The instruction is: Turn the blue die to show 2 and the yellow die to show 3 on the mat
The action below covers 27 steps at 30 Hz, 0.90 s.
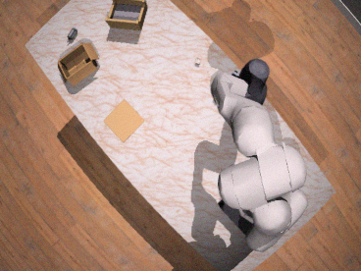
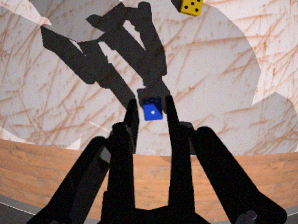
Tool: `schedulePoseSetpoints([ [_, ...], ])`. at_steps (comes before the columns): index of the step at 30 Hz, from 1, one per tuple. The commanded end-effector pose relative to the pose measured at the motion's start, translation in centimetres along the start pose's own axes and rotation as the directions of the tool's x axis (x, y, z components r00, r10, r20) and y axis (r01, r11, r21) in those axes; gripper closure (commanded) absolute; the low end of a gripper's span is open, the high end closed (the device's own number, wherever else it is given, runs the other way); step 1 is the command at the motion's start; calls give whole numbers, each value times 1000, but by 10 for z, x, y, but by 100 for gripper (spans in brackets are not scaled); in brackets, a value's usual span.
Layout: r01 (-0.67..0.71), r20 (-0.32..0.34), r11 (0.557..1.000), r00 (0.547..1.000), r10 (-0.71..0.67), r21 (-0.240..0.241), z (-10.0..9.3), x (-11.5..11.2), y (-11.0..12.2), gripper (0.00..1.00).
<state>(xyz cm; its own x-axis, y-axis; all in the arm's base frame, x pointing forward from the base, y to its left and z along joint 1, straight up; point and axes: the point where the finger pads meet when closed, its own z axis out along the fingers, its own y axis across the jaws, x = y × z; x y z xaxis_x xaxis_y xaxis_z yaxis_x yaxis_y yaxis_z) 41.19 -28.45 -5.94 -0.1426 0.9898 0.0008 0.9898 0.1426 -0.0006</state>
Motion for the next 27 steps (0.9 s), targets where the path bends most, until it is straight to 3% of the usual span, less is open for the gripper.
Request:
schedulePoseSetpoints([
  [1, 3, 3, 1000, 1000, -3, -3, 0, -2, 1, 71],
  [6, 3, 3, 1000, 1000, -3, -3, 0, -2, 1, 71],
  [7, 3, 3, 1000, 1000, -3, -3, 0, -2, 1, 82],
  [27, 3, 3, 1000, 1000, -3, -3, 0, -2, 1, 82],
])
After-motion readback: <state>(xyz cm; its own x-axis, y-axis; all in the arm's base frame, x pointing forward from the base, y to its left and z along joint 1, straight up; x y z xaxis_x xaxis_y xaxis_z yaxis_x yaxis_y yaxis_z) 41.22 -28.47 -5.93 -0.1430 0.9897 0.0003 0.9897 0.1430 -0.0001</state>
